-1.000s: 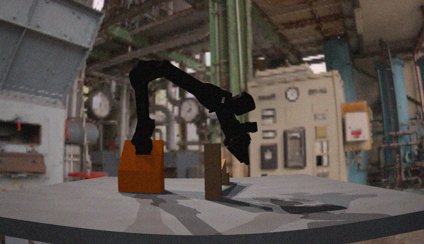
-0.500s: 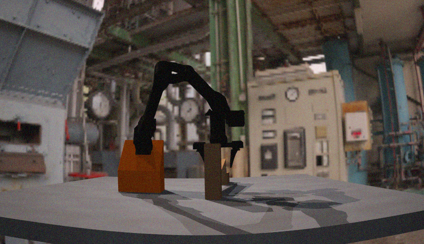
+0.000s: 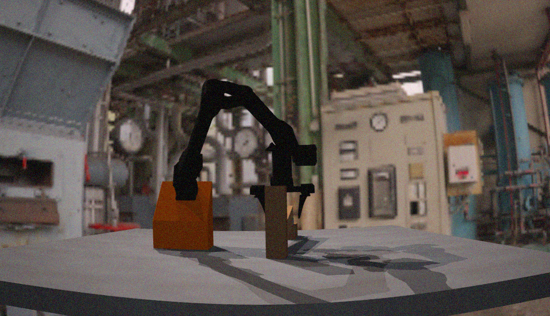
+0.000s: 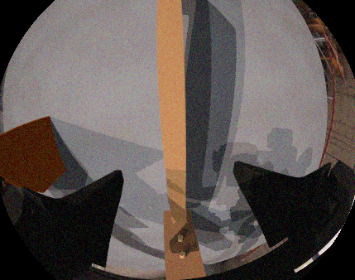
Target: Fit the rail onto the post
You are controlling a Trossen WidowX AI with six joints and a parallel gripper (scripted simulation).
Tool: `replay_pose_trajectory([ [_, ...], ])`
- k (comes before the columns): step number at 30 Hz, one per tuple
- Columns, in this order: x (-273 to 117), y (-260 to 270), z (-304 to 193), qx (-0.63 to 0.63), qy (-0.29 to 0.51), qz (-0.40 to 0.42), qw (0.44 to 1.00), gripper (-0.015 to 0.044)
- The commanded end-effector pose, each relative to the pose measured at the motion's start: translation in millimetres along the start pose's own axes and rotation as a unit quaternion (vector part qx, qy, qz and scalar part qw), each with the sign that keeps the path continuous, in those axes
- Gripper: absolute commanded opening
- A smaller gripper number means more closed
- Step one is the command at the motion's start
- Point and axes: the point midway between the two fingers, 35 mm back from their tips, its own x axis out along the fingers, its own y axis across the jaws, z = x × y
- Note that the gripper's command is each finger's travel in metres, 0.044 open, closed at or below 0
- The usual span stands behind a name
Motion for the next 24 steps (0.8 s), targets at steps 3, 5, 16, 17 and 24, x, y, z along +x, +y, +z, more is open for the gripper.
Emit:
replay_pose_trajectory([
  [3, 11, 1, 0, -0.004, 0.003, 0.002, 1.0, 0.044],
  [5, 14, 1, 0, -0.004, 0.002, 0.002, 1.0, 0.044],
  [16, 32, 0, 0, -0.004, 0.002, 0.002, 1.0, 0.044],
  [17, 34, 0, 0, -0.004, 0.002, 0.002, 1.0, 0.044],
  [24, 45, 1, -1, -0.003, 0.003, 0.002, 1.0, 0.044],
])
